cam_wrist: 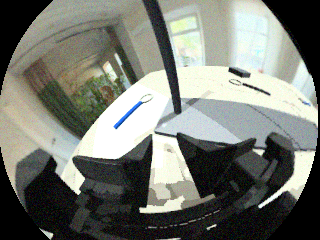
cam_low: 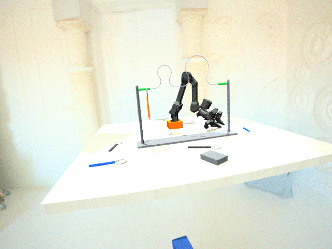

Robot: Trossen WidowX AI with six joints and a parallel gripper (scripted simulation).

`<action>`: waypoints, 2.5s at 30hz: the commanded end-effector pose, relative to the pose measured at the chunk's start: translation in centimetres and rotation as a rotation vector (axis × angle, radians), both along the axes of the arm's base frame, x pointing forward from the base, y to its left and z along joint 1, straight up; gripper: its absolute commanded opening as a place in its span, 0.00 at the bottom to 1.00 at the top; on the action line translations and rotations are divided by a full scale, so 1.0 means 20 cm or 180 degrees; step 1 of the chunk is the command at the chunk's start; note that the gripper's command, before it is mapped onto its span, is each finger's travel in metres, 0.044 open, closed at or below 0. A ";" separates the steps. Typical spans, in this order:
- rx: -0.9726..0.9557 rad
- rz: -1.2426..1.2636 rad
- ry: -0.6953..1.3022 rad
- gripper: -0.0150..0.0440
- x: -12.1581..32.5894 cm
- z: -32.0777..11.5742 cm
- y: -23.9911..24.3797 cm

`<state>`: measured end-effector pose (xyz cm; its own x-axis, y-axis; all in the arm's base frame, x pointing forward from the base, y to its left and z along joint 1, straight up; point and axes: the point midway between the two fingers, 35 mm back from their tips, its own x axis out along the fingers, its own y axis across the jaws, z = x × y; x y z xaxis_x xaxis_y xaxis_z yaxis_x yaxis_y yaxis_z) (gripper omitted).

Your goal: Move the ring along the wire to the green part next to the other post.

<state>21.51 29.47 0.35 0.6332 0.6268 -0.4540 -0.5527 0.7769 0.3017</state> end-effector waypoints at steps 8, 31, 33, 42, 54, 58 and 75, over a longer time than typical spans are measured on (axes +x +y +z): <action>-0.0028 -0.0255 -0.0100 0.53 0.27 0.02 -0.21; 0.0252 -0.0780 -0.0517 0.53 0.75 0.16 -0.94; 0.0261 -0.0826 -0.0576 0.53 0.77 0.17 -1.02; 0.0248 -0.1030 -0.0868 0.53 0.81 0.23 -1.39; 0.0061 -0.1289 -0.1288 0.53 0.70 0.31 -1.88; -0.0041 -0.1372 -0.1425 0.53 0.63 0.34 -2.02; -0.0588 -0.1663 -0.1885 0.53 0.22 0.41 -2.49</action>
<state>27.14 -19.38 8.44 0.9893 0.1431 -0.0269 -0.1444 0.9880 -0.0546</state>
